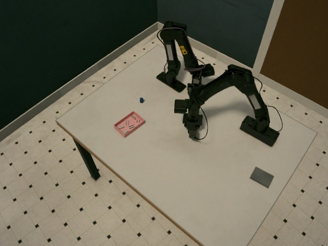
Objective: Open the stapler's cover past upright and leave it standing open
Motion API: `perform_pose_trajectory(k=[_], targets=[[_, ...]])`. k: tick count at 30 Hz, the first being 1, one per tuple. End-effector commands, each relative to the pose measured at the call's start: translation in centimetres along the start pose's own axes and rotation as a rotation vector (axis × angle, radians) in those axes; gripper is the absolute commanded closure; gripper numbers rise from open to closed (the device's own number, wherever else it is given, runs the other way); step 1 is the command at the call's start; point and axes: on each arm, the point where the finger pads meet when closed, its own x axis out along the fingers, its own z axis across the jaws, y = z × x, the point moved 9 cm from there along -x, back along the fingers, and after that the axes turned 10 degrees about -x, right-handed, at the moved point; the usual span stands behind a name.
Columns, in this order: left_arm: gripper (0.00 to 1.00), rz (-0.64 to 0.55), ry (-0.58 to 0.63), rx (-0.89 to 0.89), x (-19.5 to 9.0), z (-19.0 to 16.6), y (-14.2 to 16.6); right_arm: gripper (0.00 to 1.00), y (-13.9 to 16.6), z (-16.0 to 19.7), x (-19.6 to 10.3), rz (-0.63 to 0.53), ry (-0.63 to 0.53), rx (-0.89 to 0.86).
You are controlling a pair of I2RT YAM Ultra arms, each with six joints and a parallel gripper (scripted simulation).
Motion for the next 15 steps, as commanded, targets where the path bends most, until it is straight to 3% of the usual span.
perform_pose_trajectory(k=[1, 5, 15], targets=[[0.67, -0.003, 0.012, -0.006, -0.4, 0.0, -0.2, 0.5, -0.7, 0.7, 0.5, 0.104, 0.014, -0.006], [0.67, -0.003, 0.012, -0.006, -0.4, 0.0, -0.2, 0.5, -1.8, 0.7, 0.9, 0.098, 0.031, 0.054], [0.67, -0.003, 0.012, -0.006, -0.4, 0.0, -0.2, 0.5, -0.8, 0.2, 1.7, 0.109, 0.035, 0.024]])
